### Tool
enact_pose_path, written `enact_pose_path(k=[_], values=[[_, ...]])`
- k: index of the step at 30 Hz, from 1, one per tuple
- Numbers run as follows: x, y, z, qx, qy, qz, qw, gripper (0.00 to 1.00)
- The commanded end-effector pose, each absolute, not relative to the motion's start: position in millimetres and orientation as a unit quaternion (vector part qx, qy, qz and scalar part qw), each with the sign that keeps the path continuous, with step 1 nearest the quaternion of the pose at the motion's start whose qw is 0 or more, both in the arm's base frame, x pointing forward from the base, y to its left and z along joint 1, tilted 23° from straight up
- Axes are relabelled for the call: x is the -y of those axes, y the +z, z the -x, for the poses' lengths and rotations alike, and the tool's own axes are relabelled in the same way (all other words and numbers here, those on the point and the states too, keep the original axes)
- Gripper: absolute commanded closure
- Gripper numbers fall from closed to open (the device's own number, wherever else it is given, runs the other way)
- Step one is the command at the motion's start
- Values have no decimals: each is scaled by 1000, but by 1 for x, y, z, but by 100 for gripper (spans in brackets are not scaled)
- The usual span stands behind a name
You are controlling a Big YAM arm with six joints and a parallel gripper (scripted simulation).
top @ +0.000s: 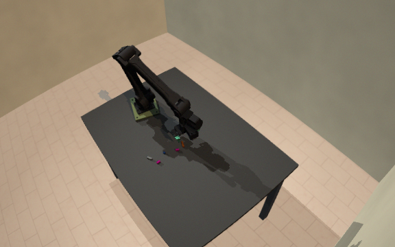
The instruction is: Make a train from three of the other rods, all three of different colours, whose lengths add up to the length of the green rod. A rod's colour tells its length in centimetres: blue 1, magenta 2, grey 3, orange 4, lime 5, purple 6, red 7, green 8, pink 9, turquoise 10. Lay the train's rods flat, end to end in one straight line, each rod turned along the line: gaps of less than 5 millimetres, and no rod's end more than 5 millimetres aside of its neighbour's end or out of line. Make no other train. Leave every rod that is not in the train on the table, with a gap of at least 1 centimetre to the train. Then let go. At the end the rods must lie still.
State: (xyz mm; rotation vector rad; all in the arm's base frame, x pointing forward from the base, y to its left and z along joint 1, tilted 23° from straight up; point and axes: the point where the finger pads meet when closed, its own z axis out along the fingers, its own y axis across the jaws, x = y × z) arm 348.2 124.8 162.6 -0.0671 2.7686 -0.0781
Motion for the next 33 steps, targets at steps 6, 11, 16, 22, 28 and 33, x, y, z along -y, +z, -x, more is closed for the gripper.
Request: enact_pose_path(k=[6, 11, 16, 22, 28, 33], values=[[-143, 197, -367, -975, -1, -37, 221, 0], [-146, 200, -366, -972, 10, -74, 224, 0], [-142, 200, -367, -971, 8, -80, 224, 0], [-150, 197, -365, -969, 16, -111, 221, 0], [-151, 199, -365, -963, 26, -151, 222, 0], [-157, 193, -364, -959, 29, -182, 214, 0]])
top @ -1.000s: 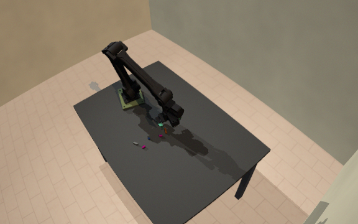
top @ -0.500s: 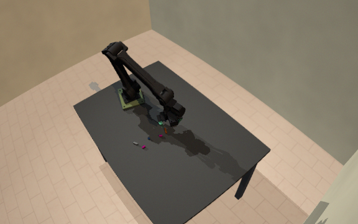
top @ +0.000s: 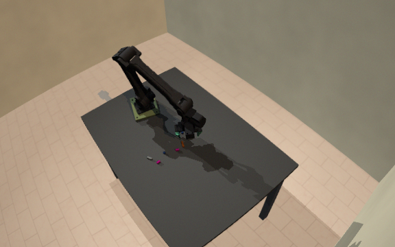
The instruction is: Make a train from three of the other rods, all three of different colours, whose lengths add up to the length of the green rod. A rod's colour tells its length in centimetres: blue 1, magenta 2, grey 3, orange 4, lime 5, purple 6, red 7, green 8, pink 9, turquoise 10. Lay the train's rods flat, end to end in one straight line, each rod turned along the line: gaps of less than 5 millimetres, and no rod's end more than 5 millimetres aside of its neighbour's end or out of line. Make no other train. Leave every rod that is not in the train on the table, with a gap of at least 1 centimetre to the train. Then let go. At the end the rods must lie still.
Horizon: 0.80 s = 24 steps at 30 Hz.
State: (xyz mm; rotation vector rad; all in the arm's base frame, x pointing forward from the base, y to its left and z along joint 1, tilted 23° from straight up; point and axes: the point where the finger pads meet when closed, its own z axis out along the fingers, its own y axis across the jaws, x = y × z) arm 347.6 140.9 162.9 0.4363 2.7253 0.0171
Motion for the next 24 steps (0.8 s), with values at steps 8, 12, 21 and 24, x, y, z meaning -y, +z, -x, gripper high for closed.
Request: enact_pose_path(k=[8, 12, 21, 24], values=[[-165, 190, -362, -943, 44, -255, 209, 0], [-168, 196, -361, -934, 57, -280, 214, 0], [-163, 197, -362, -932, 57, -286, 215, 0], [-163, 197, -362, -932, 57, -286, 215, 0]])
